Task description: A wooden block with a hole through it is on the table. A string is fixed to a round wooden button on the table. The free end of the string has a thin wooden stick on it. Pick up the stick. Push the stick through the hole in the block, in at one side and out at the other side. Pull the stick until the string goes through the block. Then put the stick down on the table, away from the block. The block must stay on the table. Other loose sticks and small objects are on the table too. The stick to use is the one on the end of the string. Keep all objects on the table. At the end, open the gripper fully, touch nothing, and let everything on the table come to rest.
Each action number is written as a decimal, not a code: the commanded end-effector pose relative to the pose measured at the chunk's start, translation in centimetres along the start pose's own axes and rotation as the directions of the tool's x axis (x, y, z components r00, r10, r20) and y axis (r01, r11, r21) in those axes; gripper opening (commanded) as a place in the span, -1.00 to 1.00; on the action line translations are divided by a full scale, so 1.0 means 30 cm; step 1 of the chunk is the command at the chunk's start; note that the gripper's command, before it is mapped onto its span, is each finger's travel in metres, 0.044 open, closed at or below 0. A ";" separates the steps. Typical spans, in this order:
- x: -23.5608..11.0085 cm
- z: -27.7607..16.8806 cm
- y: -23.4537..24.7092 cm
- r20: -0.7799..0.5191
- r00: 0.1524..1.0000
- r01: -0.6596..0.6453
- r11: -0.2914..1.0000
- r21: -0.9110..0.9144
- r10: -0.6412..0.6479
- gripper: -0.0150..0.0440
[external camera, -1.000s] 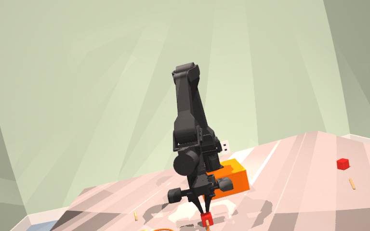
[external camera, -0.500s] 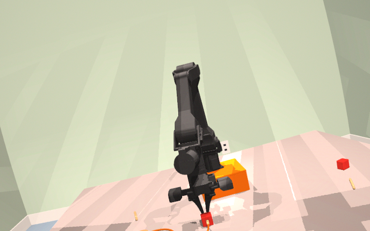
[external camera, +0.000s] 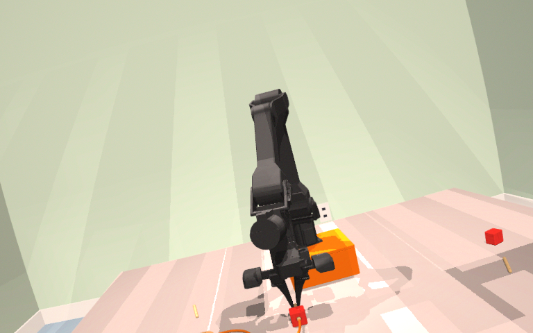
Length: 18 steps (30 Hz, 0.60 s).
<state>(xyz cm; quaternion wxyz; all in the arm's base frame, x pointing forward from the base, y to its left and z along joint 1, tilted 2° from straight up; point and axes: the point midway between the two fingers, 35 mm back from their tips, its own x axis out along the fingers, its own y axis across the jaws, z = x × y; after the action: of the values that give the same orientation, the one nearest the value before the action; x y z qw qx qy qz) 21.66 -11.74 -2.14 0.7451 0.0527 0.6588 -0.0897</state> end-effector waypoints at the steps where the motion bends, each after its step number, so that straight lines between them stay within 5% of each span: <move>1: 0.001 -0.023 -0.001 -0.003 1.000 0.000 1.000 -0.005 0.000 -0.49; 18: -0.004 -0.089 0.000 -0.004 1.000 0.003 1.000 -0.005 -0.003 -0.49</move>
<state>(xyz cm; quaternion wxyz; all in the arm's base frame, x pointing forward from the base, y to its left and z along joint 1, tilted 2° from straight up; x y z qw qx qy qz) 19.62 -11.34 -2.24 0.7444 0.0516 0.6596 -0.0907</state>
